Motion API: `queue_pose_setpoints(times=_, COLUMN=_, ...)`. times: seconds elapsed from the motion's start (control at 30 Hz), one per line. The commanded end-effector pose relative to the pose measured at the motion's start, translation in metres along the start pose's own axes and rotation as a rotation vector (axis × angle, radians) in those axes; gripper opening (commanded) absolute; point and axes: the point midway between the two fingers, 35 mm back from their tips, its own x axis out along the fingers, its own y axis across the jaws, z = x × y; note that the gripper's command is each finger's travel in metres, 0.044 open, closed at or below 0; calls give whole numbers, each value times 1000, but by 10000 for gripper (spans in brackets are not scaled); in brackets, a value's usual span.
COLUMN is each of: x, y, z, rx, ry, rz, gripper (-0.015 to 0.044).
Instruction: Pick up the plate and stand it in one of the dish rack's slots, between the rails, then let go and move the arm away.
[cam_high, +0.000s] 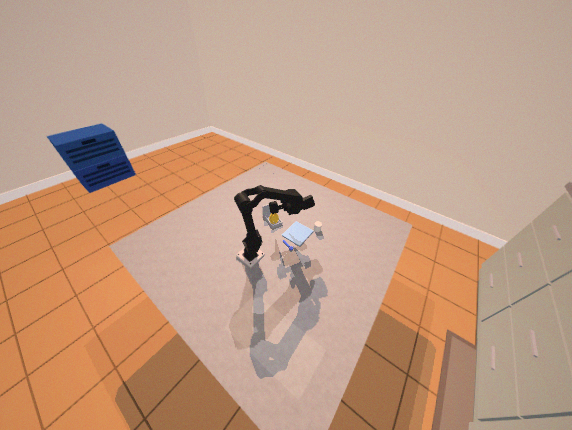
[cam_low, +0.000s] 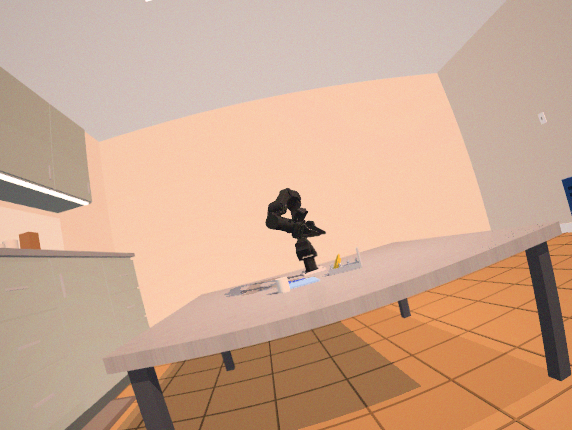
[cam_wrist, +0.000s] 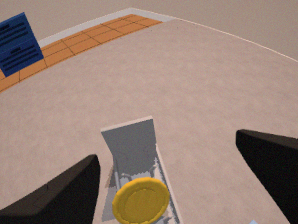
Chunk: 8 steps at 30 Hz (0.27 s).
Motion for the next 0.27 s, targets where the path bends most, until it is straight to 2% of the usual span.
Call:
queue_pose_setpoints(times=0.0, x=-10, y=-1, z=2, rx=87, ry=100, rz=-23, gripper=400)
queue_pose_setpoints(times=0.23, x=-29, y=2, z=4, rx=248, ry=267, rz=-81, gripper=400)
